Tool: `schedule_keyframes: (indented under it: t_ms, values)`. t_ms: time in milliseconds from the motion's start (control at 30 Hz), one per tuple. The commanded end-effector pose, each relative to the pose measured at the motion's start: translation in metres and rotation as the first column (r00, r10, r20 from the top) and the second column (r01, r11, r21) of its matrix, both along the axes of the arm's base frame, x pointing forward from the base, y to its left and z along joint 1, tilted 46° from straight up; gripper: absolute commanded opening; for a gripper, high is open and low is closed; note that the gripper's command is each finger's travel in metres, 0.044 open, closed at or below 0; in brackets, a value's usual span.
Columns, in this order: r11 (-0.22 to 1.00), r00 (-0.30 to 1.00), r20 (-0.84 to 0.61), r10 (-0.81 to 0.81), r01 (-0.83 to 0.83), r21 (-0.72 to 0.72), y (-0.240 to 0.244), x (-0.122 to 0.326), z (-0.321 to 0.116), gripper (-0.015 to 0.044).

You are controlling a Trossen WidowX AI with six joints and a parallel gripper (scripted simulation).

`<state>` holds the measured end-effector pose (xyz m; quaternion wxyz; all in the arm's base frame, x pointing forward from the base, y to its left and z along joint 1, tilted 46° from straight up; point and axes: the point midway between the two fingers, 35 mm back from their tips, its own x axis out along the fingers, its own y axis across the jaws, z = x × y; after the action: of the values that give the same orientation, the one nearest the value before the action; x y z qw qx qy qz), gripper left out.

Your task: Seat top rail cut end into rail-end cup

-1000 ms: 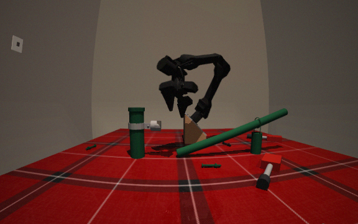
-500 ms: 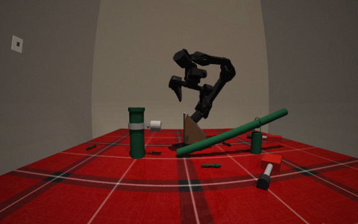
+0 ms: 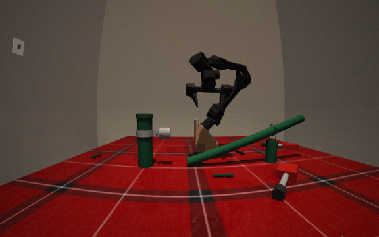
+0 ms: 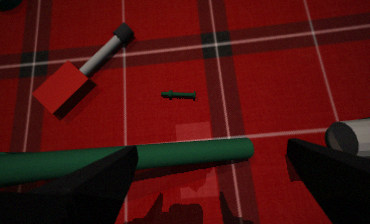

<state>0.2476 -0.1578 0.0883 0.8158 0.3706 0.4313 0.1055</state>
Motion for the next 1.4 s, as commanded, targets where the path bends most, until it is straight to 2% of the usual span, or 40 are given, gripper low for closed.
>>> schedule_keyframes:
  t_ms: [0,100,200,367,467,533,1100,1367]
  values:
    - [0.992,0.993,0.034,0.116,-0.114,-0.061,0.008,0.004,-0.003,0.044]
    - [0.928,0.936,0.093,0.339,-0.317,-0.194,0.02,0.012,-0.008,0.044]
    - [0.789,0.804,0.137,0.579,-0.51,-0.343,0.034,0.02,-0.014,0.044]
    - [0.444,0.438,0.158,0.885,-0.692,-0.57,0.058,0.03,-0.023,0.044]
    - [0.213,0.16,0.141,0.977,-0.695,-0.687,0.074,0.035,-0.029,0.044]
    - [0.118,0.035,0.128,0.991,-0.671,-0.732,0.08,0.037,-0.031,0.044]
    - [0.107,0.02,0.126,0.992,-0.667,-0.737,0.081,0.037,-0.031,0.044]
    - [0.108,0.019,0.127,0.992,-0.667,-0.737,0.106,0.043,-0.056,0.044]
